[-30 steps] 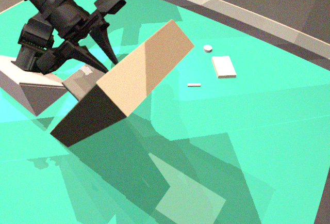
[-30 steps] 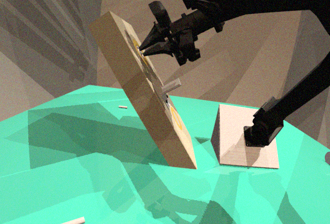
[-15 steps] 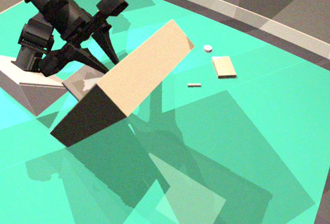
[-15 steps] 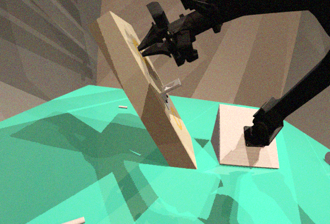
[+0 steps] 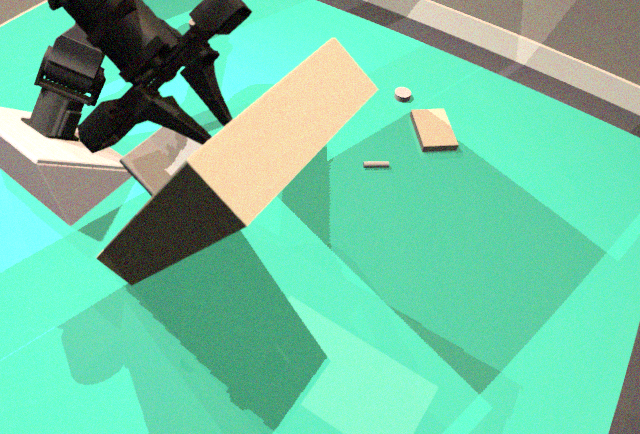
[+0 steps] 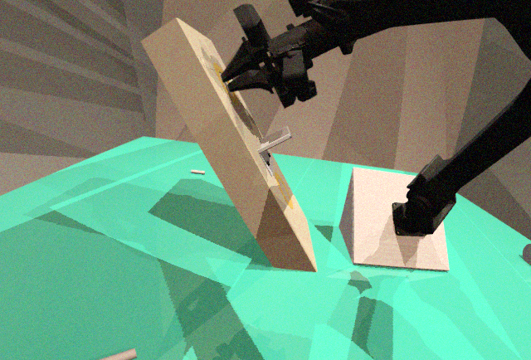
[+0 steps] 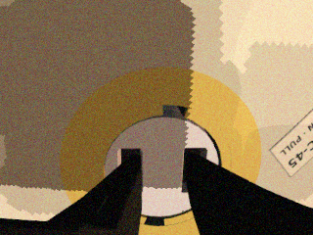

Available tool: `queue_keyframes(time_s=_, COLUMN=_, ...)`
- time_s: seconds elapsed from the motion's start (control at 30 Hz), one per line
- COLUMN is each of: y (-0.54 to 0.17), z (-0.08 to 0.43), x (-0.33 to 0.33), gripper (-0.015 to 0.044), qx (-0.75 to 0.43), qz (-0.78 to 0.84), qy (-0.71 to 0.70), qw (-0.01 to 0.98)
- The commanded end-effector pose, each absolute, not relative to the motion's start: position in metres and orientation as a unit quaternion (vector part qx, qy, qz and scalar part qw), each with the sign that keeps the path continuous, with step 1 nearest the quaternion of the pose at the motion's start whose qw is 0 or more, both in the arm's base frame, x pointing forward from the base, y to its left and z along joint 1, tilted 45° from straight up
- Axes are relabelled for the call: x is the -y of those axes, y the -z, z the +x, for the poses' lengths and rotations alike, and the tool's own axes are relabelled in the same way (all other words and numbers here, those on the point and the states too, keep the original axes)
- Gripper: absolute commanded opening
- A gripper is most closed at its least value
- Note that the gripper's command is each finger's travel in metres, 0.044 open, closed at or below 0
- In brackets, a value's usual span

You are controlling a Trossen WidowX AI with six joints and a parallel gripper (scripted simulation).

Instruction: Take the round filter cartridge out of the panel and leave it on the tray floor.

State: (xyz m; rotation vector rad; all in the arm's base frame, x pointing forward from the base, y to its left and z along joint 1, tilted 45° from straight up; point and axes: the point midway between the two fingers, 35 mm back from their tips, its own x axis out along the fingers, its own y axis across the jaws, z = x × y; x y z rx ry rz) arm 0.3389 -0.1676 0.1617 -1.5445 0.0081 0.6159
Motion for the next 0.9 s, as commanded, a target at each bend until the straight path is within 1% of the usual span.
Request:
queue_keyframes(time_s=0.0, y=-0.159, z=0.3419, x=0.165, gripper=0.0091, qx=-0.005, qz=-0.685, qy=-0.277, qw=0.674)
queue_keyframes(time_s=0.57, y=-0.1577, z=0.3449, x=0.1637, gripper=0.0091, qx=-0.005, qz=-0.685, qy=-0.277, qw=0.674)
queue_keyframes(time_s=0.87, y=-0.1608, z=0.3405, x=0.1673, gripper=0.0031, qx=-0.004, qz=-0.685, qy=-0.272, qw=0.676)
